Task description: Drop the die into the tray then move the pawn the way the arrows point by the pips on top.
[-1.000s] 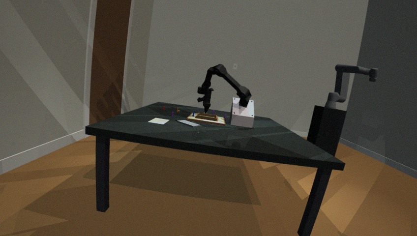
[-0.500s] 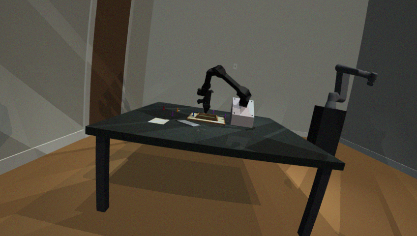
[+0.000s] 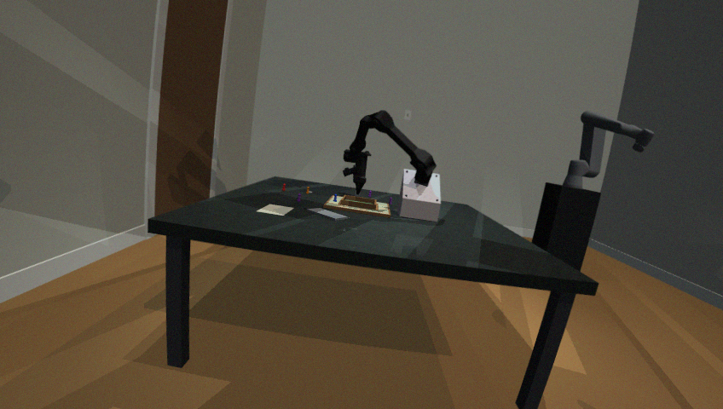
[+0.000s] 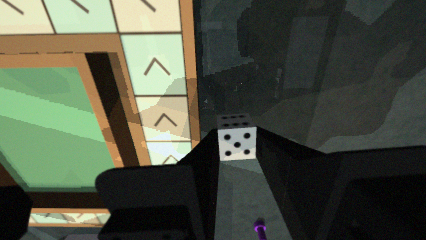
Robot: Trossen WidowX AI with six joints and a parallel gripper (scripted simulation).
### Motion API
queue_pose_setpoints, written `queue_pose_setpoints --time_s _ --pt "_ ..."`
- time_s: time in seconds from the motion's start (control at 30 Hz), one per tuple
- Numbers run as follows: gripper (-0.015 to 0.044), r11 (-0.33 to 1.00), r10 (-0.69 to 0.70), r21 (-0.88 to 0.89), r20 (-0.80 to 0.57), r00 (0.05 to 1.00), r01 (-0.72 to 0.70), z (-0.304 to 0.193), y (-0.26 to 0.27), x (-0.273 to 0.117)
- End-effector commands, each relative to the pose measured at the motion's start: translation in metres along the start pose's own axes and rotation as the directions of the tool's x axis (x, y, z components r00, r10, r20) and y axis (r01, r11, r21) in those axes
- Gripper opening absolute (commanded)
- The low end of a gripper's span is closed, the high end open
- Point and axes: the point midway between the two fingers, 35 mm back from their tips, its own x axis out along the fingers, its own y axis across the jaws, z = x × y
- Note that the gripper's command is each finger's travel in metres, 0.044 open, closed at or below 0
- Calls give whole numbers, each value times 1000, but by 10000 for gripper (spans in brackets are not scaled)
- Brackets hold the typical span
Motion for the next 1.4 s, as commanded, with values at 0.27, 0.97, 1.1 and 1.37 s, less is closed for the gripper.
queue_pose_setpoints --time_s 0.27,0.97,1.1,1.37 --pt "0 1000 -18 -13 24 1000 19 0 -2 -100" --pt "0 899 -26 437 26 999 12 11 52 -89" --pt "0 847 -27 532 26 999 9 12 64 -86" --pt "0 713 -27 701 26 999 1 11 88 -81"
